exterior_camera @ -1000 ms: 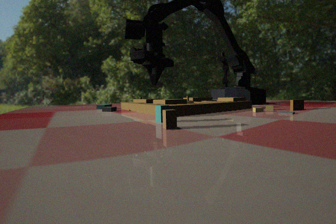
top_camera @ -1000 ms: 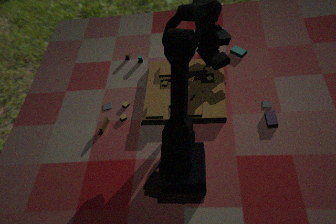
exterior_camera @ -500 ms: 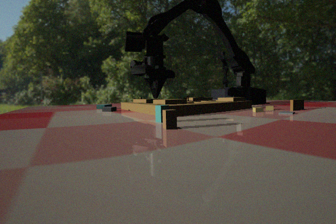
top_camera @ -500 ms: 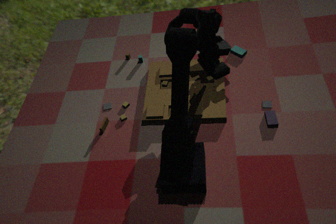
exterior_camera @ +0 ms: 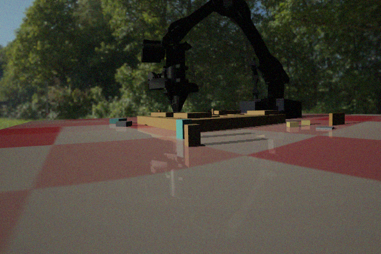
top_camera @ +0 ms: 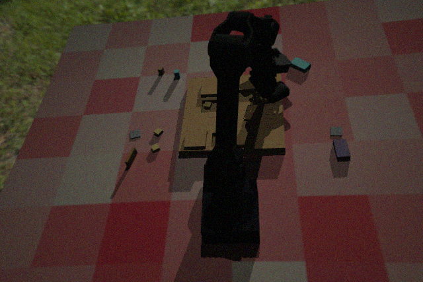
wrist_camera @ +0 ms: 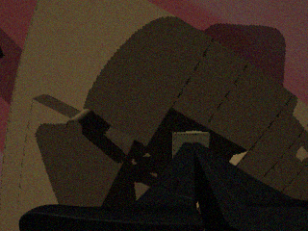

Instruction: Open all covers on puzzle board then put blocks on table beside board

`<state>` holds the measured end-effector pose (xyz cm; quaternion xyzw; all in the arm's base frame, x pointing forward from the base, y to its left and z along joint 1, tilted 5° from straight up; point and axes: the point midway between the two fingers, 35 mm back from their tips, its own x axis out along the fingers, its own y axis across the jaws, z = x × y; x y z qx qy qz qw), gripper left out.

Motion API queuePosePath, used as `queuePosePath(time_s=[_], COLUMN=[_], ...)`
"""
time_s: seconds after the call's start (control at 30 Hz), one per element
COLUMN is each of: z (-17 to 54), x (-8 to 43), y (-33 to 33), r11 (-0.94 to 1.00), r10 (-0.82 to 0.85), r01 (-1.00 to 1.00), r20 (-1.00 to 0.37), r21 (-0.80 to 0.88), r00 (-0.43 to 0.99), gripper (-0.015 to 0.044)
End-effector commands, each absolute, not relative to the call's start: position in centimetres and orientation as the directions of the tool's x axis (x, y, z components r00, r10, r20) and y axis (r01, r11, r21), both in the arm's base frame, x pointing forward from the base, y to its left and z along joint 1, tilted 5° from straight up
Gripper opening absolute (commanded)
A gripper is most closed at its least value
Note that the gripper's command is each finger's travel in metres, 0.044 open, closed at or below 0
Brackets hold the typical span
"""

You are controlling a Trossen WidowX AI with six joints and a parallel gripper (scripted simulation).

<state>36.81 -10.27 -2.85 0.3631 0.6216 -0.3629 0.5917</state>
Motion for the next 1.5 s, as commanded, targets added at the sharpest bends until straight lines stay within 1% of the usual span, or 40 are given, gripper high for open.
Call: queuePosePath(time_s=[0.0, 0.43, 0.5, 0.6, 0.73, 0.83, 0.97, 1.1, 1.17, 1.27, 1.37, 1.47], z=[-3.0, -3.3, -3.3, -3.3, -3.3, -3.3, -3.3, -3.1, -2.9, -2.5, -2.4, -2.2], x=[36.7, 36.5, 36.5, 36.5, 36.5, 36.5, 36.6, 36.6, 36.6, 36.6, 36.6, 36.6], y=[-10.2, -9.1, -9.1, -9.1, -9.1, -9.1, -9.1, -9.1, -9.2, -9.2, -9.2, -9.2], r11=[0.469, 0.467, 0.426, 0.257, -0.116, -0.397, -0.713, -0.788, -0.857, -0.951, -0.92, -0.818], r10=[0.019, 0.02, 0.02, 0.02, 0.02, 0.02, 0.021, 0.02, 0.02, 0.02, 0.02, 0.02], r01=[0.883, 0.884, 0.904, 0.966, 0.992, 0.917, 0.7, 0.614, 0.514, 0.309, 0.391, 0.573], r20=[-0.999, -0.999, -0.999, -0.999, -0.999, -0.999, -0.999, -0.999, -0.999, -0.999, -0.999, -0.999], r21=[-0.024, -0.024, -0.026, -0.031, -0.04, -0.043, -0.041, -0.04, -0.037, -0.031, -0.034, -0.039], r00=[-0.038, -0.038, -0.038, -0.038, -0.038, -0.038, -0.038, -0.038, -0.038, -0.038, -0.038, -0.038], gripper=[0.0, 0.0, 0.0, 0.0, 0.0, 0.0, 0.0, 0.0, 0.0, 0.0, 0.0, 0.0])
